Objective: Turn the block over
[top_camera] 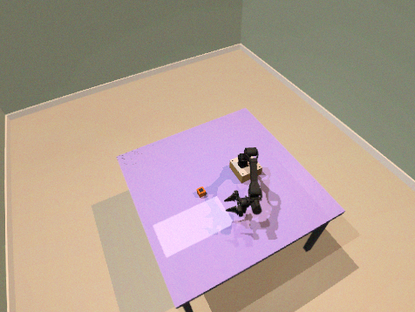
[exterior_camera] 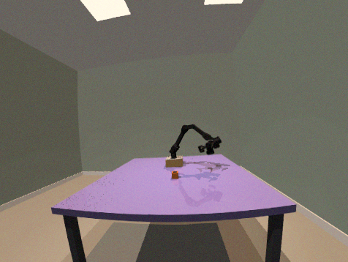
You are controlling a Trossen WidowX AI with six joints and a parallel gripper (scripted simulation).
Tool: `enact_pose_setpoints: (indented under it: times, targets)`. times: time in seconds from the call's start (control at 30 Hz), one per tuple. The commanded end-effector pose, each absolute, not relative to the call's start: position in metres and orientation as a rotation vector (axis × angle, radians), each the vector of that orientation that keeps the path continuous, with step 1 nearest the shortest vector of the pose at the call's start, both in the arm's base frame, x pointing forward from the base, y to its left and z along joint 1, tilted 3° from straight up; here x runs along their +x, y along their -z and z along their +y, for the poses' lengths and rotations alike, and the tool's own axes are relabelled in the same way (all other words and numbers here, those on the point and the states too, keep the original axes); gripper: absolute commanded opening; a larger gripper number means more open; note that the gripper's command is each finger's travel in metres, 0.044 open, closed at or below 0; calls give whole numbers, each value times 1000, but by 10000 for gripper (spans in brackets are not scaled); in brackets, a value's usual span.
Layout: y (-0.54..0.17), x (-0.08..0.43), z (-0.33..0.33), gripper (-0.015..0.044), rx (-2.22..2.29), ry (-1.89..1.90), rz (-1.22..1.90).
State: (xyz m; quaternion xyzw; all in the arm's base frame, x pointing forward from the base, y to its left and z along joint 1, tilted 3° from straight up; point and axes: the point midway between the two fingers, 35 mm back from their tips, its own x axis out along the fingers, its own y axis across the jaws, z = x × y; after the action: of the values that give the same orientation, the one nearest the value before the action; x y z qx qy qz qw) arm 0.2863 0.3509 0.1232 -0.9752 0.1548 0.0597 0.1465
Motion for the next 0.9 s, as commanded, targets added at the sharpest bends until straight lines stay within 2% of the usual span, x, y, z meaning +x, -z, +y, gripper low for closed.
enact_pose_setpoints:
  times: [0.0,0.17,0.4,0.63,0.87]
  targets:
    - [-122,289,349,426,-2793,-181,453]
    - [-97,342,296,440,-2387,-367,675]
    - [-70,385,213,440,-1738,-422,1011]
    - [-56,398,140,440,-1064,-320,1290]
    - [-54,383,82,440,-299,-114,1530]
